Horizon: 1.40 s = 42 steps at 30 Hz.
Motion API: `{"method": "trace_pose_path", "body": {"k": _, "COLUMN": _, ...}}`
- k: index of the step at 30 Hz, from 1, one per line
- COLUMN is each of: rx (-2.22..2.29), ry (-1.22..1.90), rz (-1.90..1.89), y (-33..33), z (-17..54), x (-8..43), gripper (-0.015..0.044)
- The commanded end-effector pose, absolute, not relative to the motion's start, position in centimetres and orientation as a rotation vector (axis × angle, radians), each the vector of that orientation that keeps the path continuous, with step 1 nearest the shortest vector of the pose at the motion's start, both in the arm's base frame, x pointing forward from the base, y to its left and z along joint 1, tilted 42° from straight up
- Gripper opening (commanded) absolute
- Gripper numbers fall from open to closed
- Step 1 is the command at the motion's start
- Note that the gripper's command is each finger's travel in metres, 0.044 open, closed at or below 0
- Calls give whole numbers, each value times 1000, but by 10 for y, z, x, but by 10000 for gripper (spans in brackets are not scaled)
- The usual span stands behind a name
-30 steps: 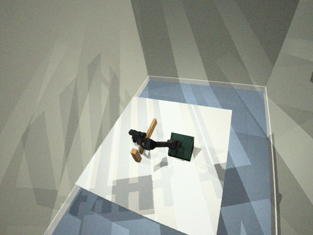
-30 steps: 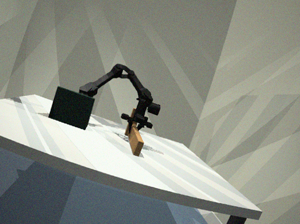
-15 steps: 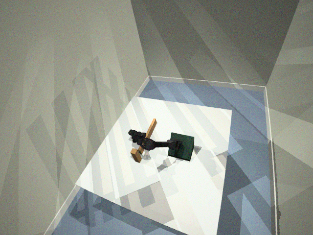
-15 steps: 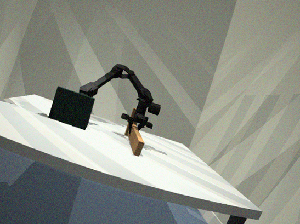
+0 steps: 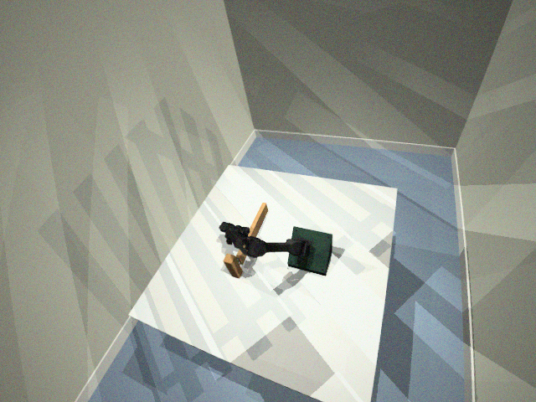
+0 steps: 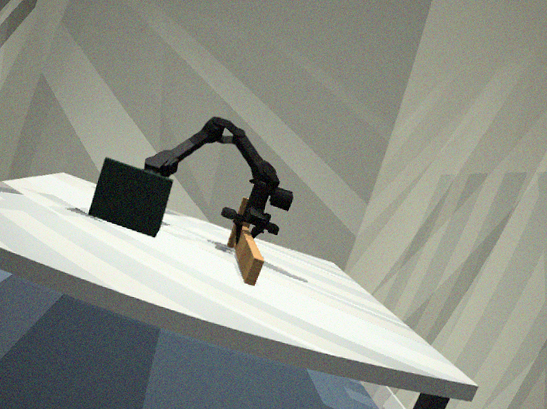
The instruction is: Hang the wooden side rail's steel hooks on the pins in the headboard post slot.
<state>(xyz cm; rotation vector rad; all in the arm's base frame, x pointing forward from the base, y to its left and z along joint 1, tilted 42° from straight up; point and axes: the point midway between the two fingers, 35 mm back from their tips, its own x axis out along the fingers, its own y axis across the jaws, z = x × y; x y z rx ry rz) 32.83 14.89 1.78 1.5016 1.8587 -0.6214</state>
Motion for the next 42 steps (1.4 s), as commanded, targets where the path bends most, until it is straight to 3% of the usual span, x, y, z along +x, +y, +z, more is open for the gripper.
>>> {"method": "trace_pose_path", "body": {"k": 1, "rx": 1506, "ry": 1846, "rz": -608, "y": 148, "z": 20, "x": 333, "gripper": 0}}
{"method": "trace_pose_path", "body": {"k": 42, "rx": 1506, "ry": 1846, "rz": -608, "y": 150, "z": 25, "x": 332, "gripper": 0}}
